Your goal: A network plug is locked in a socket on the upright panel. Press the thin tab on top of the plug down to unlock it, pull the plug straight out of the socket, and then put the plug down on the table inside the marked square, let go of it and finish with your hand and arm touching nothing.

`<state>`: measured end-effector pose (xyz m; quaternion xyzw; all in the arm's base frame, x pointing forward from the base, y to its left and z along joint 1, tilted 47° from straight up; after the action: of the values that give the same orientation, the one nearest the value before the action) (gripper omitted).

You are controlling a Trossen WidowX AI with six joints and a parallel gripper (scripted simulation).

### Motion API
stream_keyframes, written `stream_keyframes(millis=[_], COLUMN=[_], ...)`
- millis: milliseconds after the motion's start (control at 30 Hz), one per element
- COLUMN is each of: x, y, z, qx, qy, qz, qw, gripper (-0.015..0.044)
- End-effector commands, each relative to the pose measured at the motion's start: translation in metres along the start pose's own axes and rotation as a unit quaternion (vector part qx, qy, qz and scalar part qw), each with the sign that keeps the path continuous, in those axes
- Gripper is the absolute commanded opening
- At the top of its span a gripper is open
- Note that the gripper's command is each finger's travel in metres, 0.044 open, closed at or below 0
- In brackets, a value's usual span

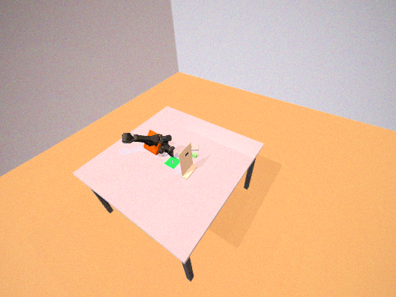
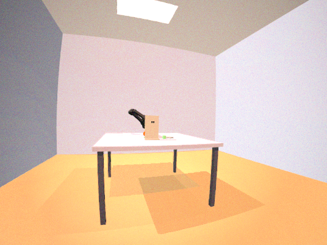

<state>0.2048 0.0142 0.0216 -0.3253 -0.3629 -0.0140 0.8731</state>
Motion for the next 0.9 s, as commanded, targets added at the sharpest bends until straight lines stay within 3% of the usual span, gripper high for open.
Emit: stream_keyframes(millis=[0, 867], x=[0.005, 0.015], y=[0.002, 0.005], z=[0.004, 0.023], qx=[0.000, -0.001], qy=[-0.002, -0.002], qz=[-0.005, -0.005], qw=[1.000, 1.000], gripper=[0.0156, 0.0156])
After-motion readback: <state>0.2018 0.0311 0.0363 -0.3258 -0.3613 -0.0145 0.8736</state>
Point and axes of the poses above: the point midway between the two fingers, 35 mm back from their tips, its own z axis back along the fingers, its own x axis across the jaws, y = z × x, the point moved 2 cm from there along z, back along the fingers, and after that the axes turned 15 degrees about -z, right-handed, at the moved point
